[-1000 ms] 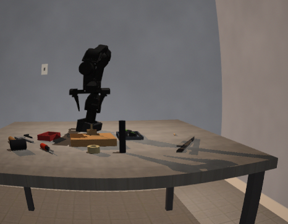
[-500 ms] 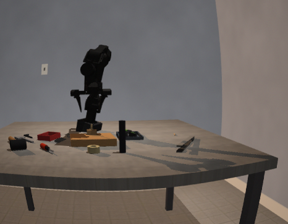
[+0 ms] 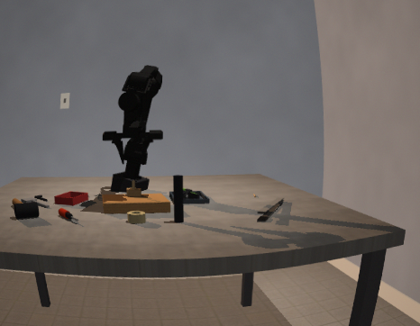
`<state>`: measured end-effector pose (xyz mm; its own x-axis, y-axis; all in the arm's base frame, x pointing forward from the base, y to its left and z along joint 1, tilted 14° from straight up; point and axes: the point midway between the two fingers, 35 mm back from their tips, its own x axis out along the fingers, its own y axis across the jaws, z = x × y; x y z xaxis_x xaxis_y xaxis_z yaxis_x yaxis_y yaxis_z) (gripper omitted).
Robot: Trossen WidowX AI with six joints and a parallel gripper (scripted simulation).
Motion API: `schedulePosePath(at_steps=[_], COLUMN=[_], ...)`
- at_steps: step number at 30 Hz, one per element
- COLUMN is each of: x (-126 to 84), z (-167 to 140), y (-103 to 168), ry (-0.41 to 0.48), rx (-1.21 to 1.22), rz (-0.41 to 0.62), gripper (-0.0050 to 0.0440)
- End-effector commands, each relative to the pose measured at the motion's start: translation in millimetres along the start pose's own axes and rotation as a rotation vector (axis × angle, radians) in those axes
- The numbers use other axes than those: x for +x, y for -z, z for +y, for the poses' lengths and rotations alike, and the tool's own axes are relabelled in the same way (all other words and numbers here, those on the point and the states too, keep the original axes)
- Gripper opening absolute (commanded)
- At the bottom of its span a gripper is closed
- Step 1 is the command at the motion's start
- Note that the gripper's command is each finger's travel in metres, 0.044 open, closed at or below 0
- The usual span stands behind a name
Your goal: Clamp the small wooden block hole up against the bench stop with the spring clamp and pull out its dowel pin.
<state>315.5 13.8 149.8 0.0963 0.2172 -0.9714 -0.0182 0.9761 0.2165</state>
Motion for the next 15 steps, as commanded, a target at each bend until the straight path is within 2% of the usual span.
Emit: schedulePosePath(at_steps=[1, 15], x=[2.7, 7.1], z=[0.6, 2.8], y=[-0.8, -3.0], ry=[-0.003, -0.003], rx=[0.043, 0.224], rz=[0.003, 0.003], gripper=[0.025, 0.012])
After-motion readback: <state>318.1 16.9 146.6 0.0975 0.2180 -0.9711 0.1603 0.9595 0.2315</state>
